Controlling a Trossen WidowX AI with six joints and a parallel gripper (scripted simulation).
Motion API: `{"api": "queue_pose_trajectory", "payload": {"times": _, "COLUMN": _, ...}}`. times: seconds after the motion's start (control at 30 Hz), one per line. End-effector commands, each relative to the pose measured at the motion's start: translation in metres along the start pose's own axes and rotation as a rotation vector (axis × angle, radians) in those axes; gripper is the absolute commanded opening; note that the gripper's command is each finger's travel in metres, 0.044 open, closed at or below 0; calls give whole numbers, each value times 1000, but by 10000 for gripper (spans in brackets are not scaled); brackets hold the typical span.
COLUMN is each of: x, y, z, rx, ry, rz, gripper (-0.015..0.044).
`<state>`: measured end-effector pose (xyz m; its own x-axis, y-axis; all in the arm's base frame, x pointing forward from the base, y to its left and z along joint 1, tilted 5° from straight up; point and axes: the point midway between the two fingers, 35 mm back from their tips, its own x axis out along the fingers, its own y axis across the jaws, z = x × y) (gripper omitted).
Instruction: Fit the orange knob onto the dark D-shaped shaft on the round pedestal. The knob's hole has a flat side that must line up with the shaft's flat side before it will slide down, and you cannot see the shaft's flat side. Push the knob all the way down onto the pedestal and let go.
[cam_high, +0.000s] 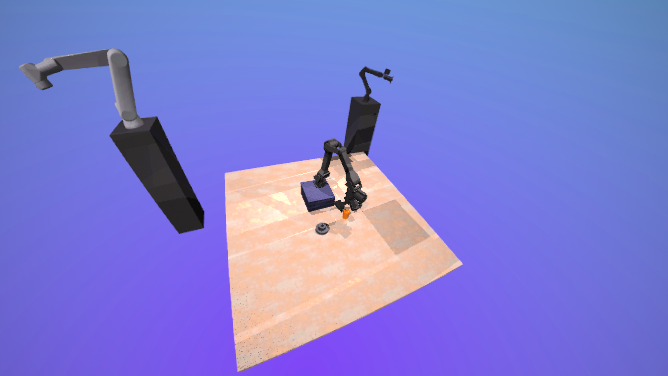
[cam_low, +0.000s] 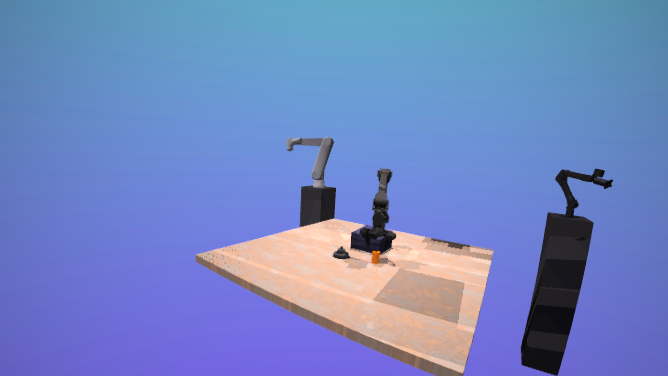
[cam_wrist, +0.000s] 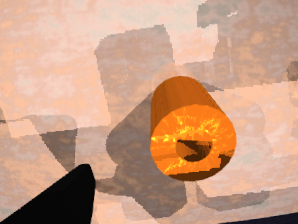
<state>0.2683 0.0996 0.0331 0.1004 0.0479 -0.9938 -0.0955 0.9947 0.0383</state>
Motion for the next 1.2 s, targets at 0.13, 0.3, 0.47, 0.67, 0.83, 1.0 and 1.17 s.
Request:
{"api": "queue_pose_trajectory", "payload": {"times": 0.13, "x": 15, "y": 0, "z": -1, "rx": -3, "ry": 9, "rz": 1, "gripper": 440}}
{"api": "queue_pose_trajectory", "payload": {"times": 0.3, "x": 24, "y": 0, "z": -1, "rx": -3, "ry": 10, "rz": 1, "gripper": 440}}
{"api": "queue_pose_trajectory", "payload": {"times": 0.47, "x": 32, "y": 0, "z": -1, "rx": -3, "ry": 10, "rz": 1, "gripper": 440}}
{"api": "queue_pose_trajectory", "payload": {"times": 0.67, "x": 41, "y": 0, "z": -1, "rx": -3, "ry": 10, "rz": 1, "gripper": 440}}
{"api": "queue_pose_trajectory", "payload": {"times": 0.83, "x": 49, "y": 0, "z": -2, "rx": -3, "ry": 10, "rz": 1, "gripper": 440}}
{"api": "queue_pose_trajectory", "payload": {"times": 1.0, "x": 57, "y": 0, "z": -3, "rx": -2, "ry": 10, "rz": 0, "gripper": 440}}
{"api": "queue_pose_trajectory", "payload": {"times": 1.17, "x": 65, "y": 0, "z": -4, "rx": -2, "ry": 10, "rz": 0, "gripper": 440}}
